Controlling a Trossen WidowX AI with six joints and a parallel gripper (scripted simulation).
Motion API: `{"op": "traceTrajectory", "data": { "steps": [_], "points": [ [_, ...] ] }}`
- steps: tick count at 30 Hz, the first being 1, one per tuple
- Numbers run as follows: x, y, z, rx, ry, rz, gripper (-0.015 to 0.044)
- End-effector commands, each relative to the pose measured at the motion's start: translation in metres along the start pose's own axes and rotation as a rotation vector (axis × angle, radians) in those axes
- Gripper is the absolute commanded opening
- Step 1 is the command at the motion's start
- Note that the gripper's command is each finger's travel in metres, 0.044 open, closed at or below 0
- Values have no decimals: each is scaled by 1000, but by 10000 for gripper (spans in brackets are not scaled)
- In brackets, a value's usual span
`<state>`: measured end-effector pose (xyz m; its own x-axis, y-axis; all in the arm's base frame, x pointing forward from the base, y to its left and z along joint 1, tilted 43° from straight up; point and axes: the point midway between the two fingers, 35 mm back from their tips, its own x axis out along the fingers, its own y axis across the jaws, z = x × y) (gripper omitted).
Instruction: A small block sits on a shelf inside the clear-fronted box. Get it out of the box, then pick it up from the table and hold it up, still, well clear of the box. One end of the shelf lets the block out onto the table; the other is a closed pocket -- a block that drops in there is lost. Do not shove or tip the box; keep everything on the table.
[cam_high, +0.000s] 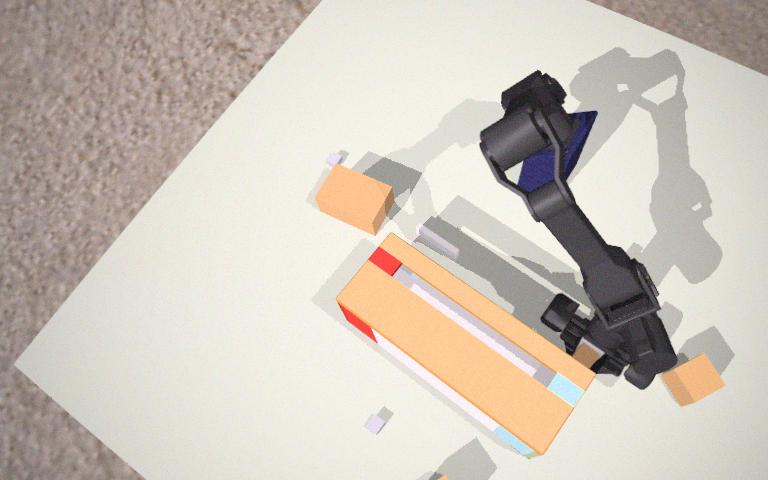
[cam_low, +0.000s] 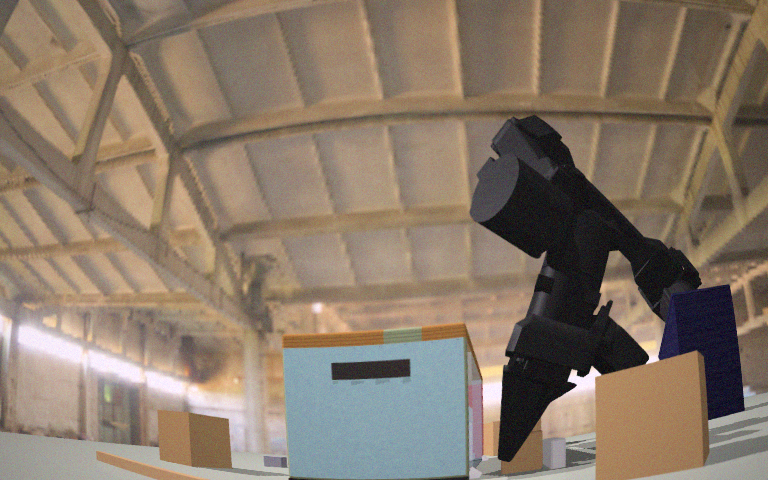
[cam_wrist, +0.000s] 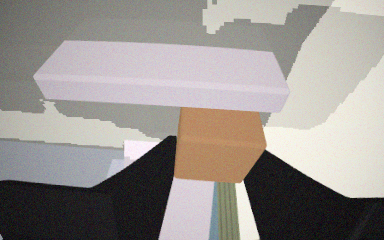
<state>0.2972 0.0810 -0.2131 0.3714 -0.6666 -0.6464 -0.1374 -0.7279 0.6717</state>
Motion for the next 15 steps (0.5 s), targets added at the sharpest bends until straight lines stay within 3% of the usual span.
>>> {"op": "traceTrajectory", "data": {
  "steps": [1,6,15],
  "points": [
    [-21,-3,-12,7,6,-9,0],
    [-51,-2,-24,10,8,-12,0],
    [-66,5,-28,-35,7,-34,0]
  ]
}}
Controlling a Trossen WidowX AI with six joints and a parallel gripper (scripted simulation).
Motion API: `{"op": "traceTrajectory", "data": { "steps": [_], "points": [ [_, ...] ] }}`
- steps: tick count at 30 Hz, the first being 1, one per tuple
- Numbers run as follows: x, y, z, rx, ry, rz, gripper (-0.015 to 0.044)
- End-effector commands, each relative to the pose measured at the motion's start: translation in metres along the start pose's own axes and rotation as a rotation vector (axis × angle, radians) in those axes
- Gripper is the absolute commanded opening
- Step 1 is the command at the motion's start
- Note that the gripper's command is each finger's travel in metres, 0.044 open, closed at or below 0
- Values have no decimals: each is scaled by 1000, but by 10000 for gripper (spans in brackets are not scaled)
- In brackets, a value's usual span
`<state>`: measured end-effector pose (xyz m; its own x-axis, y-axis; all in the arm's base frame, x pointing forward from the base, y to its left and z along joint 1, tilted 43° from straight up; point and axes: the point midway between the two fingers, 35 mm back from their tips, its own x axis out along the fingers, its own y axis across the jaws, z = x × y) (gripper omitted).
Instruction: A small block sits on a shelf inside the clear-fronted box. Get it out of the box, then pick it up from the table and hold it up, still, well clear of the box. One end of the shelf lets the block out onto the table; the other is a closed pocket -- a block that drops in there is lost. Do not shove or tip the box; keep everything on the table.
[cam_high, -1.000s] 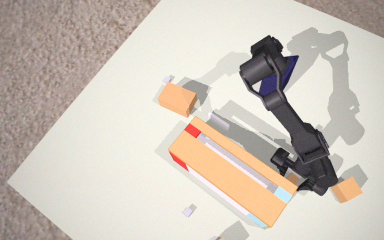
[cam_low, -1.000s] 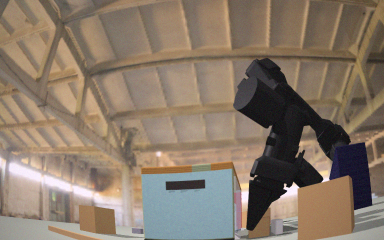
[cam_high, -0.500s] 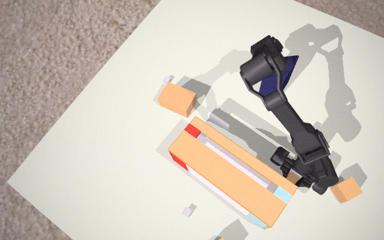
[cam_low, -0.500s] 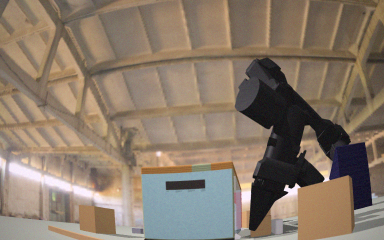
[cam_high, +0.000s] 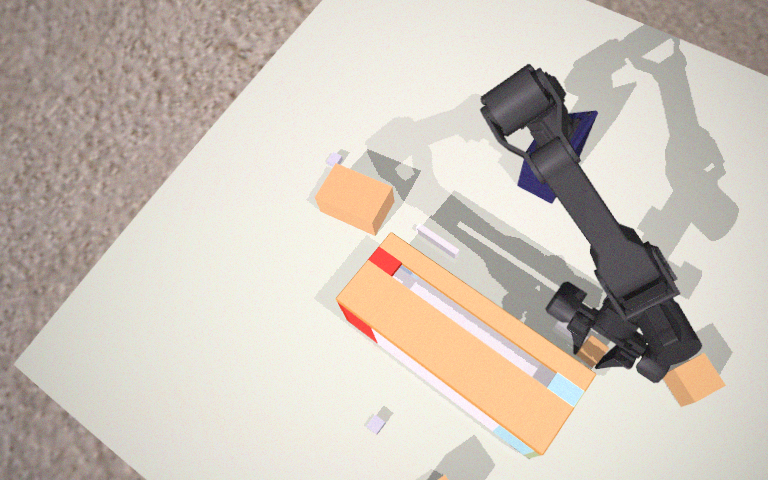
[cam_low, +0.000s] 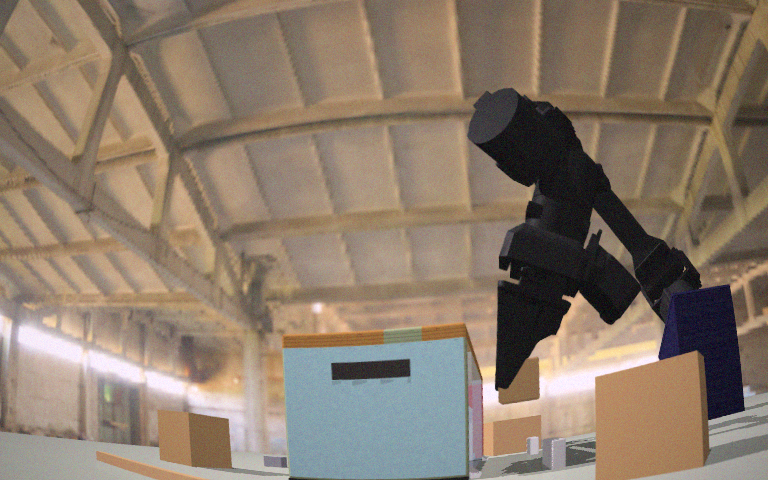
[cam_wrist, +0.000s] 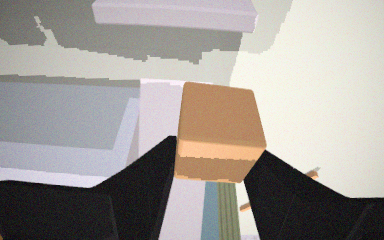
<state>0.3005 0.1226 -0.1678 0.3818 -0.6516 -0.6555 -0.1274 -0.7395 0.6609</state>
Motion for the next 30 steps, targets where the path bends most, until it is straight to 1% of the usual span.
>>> {"op": "traceTrajectory", "data": {
  "steps": [1,16,30],
  "points": [
    [-14,7,-3,-44,-2,-23,0],
    [-59,42,-4,-222,13,-103,0],
    [-95,70,5,-427,42,-205,0]
  ]
}}
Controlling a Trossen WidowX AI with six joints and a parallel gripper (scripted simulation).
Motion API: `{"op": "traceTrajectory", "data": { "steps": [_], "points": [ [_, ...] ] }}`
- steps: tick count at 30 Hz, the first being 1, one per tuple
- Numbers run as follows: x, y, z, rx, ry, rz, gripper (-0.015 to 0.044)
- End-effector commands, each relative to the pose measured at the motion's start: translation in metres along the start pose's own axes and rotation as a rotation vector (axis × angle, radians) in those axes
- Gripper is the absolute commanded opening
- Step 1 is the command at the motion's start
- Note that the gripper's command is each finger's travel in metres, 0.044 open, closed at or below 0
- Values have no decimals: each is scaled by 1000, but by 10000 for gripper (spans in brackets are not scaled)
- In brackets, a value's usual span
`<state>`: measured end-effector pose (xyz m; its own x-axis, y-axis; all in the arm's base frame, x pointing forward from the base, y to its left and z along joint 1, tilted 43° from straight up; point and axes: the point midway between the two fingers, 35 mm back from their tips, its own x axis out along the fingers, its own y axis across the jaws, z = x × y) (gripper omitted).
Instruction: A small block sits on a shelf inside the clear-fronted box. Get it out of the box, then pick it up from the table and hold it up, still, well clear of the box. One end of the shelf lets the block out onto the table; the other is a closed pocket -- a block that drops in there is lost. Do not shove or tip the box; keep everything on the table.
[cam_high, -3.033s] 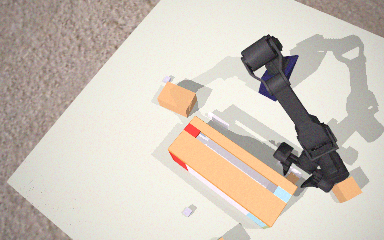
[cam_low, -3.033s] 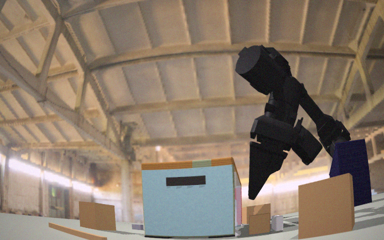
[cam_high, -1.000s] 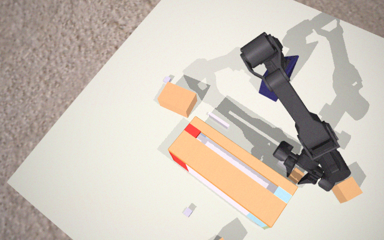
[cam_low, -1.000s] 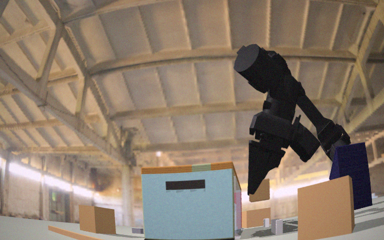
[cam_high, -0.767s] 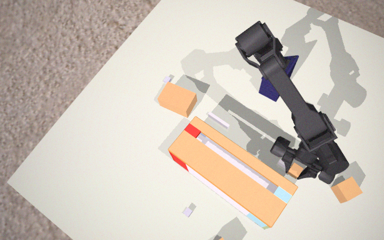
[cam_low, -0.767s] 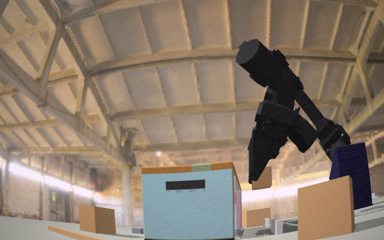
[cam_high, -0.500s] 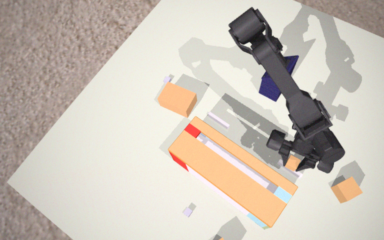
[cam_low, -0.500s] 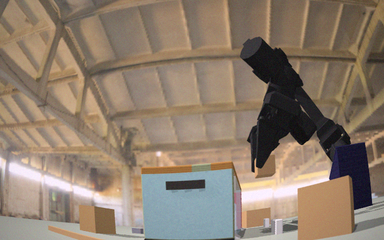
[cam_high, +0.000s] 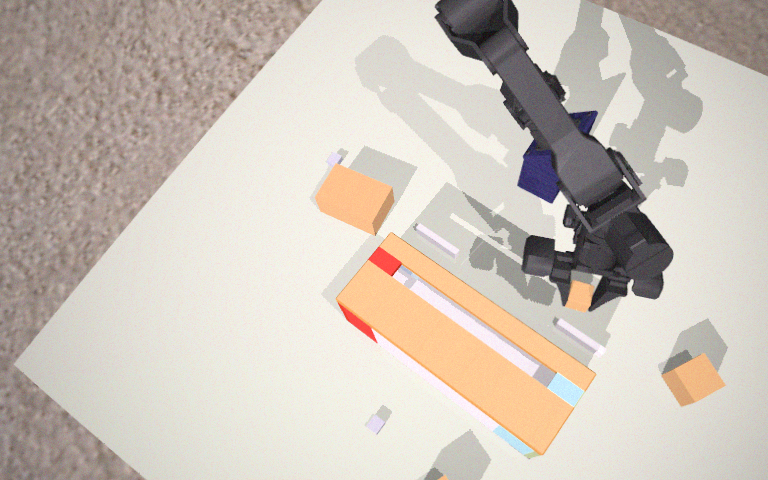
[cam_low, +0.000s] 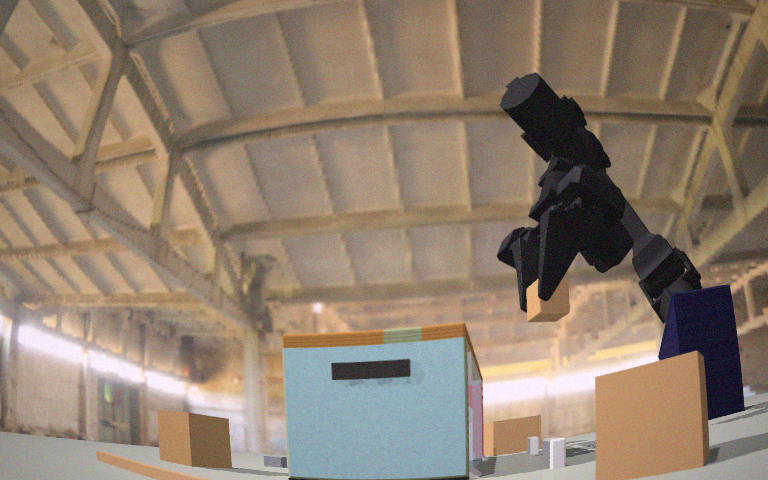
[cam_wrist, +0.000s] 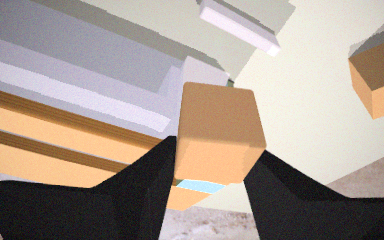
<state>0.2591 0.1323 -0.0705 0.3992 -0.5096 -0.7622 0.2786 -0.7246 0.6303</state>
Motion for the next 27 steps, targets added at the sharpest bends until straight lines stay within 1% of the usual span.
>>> {"op": "traceTrajectory", "data": {
  "steps": [1,9,27],
  "points": [
    [-13,5,8,-72,11,-34,0],
    [-30,13,21,-183,35,-84,0],
    [-31,13,21,-185,36,-85,0]
  ]
}}
